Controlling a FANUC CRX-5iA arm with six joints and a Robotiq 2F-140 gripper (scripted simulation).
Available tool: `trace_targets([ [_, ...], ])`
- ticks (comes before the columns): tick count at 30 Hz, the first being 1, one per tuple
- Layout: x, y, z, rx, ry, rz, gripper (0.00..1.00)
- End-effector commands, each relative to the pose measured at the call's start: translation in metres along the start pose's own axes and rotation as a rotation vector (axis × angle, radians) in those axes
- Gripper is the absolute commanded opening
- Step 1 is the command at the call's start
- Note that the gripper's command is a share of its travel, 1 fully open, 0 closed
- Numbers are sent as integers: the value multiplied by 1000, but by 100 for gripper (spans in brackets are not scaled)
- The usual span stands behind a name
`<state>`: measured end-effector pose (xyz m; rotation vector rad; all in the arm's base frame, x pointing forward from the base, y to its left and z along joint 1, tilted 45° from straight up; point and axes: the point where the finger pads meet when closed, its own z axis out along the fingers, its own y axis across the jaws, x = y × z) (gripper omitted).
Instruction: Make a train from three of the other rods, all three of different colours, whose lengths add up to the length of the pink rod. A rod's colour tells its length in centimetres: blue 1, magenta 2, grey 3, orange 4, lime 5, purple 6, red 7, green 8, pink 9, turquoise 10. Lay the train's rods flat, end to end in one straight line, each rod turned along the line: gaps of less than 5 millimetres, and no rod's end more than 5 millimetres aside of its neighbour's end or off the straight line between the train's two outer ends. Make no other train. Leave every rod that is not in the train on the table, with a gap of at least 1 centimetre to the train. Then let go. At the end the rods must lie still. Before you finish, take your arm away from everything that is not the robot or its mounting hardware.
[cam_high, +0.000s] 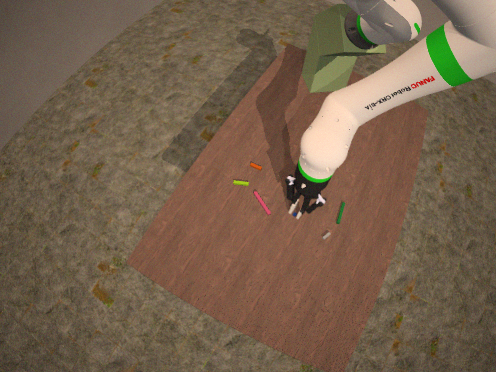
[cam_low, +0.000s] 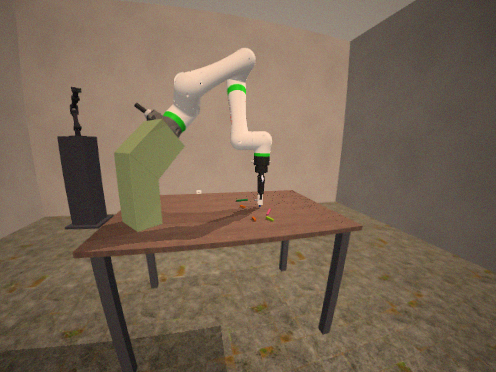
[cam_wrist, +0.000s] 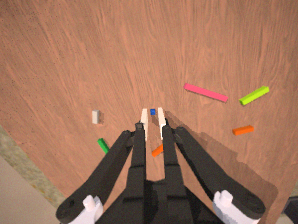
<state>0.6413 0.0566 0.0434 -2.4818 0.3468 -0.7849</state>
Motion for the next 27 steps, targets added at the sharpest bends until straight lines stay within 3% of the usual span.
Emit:
trace_targets([
  [1, 0, 0, 0, 0, 0, 0, 15],
  [27, 0, 0, 16, 0, 0, 0, 15],
])
